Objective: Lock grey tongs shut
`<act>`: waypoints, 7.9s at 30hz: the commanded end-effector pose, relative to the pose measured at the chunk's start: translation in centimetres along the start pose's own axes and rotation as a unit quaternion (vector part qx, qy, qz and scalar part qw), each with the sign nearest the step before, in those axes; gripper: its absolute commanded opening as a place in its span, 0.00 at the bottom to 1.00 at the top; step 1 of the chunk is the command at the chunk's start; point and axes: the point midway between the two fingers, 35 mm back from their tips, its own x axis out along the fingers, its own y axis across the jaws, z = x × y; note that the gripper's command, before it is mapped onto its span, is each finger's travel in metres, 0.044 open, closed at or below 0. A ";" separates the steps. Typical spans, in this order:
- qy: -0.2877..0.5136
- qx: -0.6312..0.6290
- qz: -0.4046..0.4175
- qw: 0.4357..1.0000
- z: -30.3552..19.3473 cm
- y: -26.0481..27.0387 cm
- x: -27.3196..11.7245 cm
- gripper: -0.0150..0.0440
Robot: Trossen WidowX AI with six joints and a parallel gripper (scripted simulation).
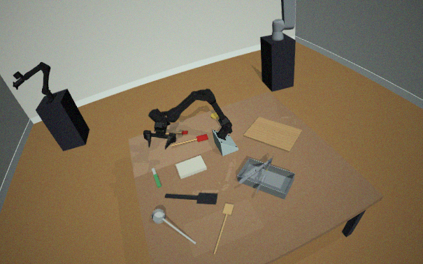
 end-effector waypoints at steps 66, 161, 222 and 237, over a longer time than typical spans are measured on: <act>0.096 -0.689 0.636 0.334 0.5 60.0 4.1 1.00; 0.093 -0.689 0.637 0.332 -7.6 62.6 5.4 0.44; 0.014 -0.729 0.643 0.235 4.5 64.6 -3.3 0.00; -0.097 -0.756 0.637 0.115 4.6 69.0 -12.4 0.00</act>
